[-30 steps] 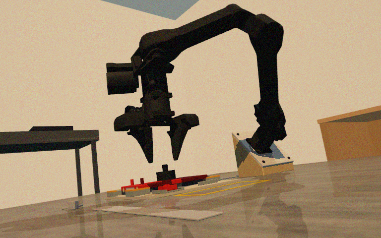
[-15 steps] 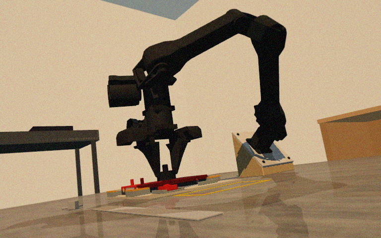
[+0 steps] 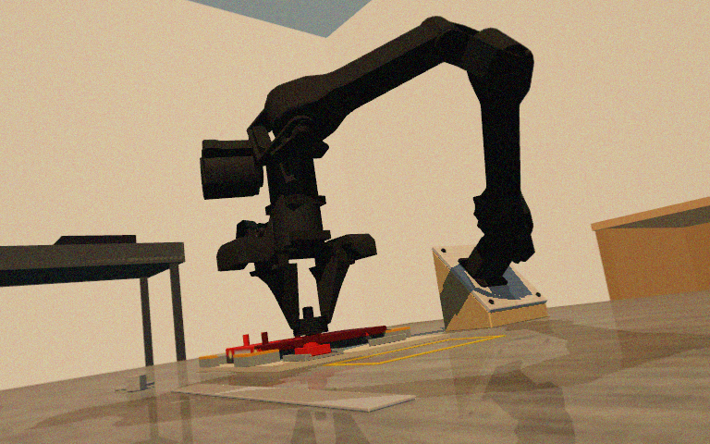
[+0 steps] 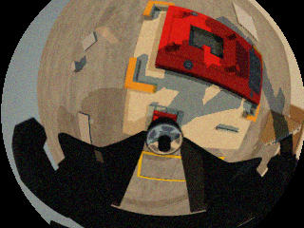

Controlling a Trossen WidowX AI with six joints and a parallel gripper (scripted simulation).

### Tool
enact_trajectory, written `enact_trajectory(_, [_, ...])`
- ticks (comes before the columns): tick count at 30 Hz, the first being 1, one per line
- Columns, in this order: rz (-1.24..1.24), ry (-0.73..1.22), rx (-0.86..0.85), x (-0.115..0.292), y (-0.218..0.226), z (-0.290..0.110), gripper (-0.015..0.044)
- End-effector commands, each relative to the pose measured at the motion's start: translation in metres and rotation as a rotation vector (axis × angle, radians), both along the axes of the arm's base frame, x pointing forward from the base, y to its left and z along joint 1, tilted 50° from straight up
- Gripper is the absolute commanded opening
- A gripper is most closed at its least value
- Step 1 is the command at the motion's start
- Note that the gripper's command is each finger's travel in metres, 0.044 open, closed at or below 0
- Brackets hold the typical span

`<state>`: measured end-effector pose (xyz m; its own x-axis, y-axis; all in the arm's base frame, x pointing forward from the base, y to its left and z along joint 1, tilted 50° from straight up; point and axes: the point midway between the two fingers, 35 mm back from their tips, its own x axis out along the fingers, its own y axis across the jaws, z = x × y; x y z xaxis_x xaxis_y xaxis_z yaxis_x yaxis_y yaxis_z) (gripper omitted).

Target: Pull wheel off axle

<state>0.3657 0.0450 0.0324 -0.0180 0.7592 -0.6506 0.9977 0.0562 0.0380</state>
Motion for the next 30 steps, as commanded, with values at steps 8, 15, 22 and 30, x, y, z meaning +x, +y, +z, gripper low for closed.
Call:
enact_trajectory(8, [0.000,-0.003,-0.001,0.0002,-0.0037,0.0026,0.0000])
enact_trajectory(15, [-0.001,-0.003,-0.001,0.0004,-0.0055,0.0040,0.0000])
enact_trajectory(22, [-0.001,-0.004,-0.001,0.0005,-0.0073,0.0055,0.0000])
enact_trajectory(30, [-0.003,-0.004,-0.001,0.0006,-0.0093,0.0071,0.0000])
